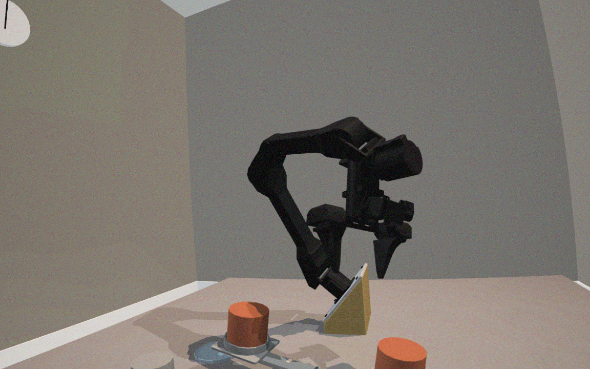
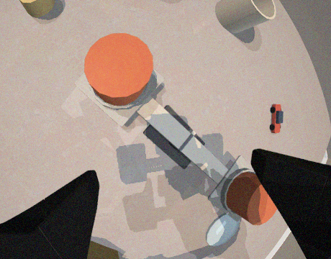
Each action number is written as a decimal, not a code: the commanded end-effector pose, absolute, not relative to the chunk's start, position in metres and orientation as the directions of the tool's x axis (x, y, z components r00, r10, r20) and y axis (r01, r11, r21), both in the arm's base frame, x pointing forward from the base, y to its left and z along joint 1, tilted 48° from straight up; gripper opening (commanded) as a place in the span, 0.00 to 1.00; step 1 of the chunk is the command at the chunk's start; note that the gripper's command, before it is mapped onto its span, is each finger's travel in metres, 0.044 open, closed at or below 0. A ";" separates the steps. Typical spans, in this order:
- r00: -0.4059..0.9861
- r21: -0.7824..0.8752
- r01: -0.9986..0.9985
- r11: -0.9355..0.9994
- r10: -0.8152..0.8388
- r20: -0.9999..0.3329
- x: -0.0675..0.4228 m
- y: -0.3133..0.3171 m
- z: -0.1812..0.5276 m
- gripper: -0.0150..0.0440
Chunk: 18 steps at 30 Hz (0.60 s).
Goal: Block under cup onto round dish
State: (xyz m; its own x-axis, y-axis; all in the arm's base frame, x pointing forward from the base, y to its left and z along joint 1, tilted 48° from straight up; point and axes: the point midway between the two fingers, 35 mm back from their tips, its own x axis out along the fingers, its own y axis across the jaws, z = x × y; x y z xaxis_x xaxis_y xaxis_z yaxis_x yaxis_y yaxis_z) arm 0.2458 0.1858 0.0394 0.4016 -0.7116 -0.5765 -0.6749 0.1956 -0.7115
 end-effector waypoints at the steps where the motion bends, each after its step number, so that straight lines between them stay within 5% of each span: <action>1: 0.356 -0.643 -0.748 0.164 -0.718 -0.598 0.256 0.188 0.029 1.00; 18: 0.138 -0.180 -0.983 -0.021 -0.728 -0.671 0.302 0.184 -0.032 1.00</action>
State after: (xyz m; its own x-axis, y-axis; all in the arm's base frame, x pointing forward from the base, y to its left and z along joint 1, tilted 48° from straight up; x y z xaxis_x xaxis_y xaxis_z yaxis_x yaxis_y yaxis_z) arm 0.2947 0.1839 -0.0232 0.1675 -0.7353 -0.6567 -0.9685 0.0016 -0.2489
